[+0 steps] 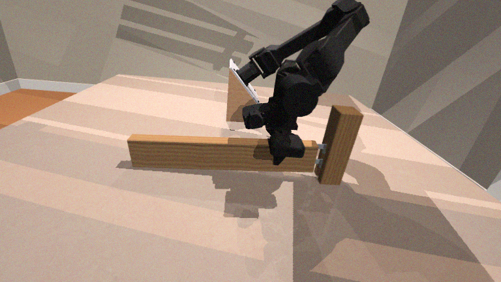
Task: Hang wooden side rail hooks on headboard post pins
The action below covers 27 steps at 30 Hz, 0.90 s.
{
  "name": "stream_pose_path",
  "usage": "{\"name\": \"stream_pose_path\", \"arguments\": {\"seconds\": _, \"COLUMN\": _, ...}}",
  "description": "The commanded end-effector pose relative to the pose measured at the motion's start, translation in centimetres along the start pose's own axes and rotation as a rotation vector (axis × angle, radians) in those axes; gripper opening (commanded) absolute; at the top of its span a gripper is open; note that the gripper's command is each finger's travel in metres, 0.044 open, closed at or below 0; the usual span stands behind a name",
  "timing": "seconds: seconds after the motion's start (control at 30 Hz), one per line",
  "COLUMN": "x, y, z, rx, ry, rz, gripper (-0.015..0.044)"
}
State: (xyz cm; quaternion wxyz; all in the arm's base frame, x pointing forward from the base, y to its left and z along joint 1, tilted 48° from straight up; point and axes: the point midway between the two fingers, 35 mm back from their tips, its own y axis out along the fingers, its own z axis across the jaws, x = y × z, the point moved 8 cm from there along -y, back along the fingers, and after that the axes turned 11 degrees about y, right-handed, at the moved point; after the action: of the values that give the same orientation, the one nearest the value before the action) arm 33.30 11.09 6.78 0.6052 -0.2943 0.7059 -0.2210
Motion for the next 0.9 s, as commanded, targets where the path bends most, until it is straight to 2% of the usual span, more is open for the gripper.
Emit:
{"name": "stream_pose_path", "arguments": {"seconds": 0.0, "x": -0.21, "y": -0.44, "z": 0.28, "rx": 0.012, "ry": 0.003, "rz": 0.003, "gripper": 0.0000}}
{"name": "stream_pose_path", "arguments": {"seconds": 0.87, "x": -0.48, "y": -0.46, "z": 0.18, "rx": 0.012, "ry": 0.003, "rz": 0.003, "gripper": 0.0000}}
